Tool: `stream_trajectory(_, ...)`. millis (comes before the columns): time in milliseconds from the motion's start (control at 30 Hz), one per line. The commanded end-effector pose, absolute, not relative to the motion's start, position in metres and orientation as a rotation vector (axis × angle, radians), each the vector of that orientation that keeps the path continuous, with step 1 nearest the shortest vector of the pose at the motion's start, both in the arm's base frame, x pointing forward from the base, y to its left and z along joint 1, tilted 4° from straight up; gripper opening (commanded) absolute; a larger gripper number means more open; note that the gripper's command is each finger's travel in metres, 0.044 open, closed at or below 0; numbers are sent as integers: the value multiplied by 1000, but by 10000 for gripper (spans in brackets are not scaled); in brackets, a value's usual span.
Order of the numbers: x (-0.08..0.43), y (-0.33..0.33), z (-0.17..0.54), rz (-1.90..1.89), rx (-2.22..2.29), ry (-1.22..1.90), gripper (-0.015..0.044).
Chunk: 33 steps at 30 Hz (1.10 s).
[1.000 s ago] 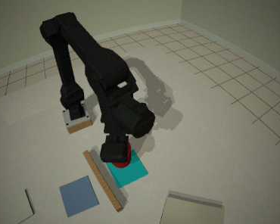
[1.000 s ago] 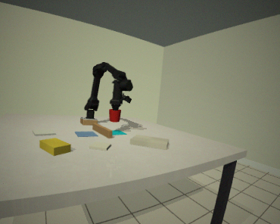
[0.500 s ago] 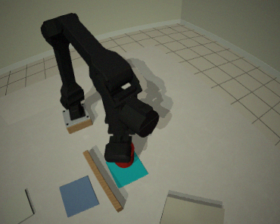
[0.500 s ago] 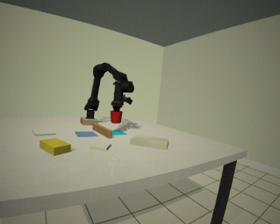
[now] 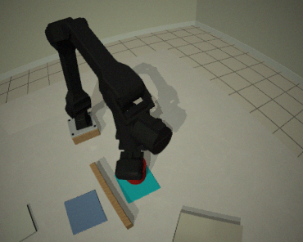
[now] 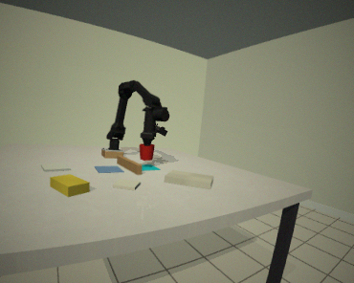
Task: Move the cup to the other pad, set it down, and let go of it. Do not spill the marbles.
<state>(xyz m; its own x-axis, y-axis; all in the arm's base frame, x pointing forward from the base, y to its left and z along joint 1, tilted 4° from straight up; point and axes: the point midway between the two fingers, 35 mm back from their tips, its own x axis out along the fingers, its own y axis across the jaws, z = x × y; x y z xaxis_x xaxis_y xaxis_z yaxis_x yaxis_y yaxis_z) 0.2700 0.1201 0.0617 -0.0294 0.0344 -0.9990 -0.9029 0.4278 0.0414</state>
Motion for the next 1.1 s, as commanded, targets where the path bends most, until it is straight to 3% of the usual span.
stream_trajectory(0, 268, 121, 53, 916, -832, 1404, 0)
stream_trajectory(1067, 266, 122, 28, 916, -841, 1397, 0)
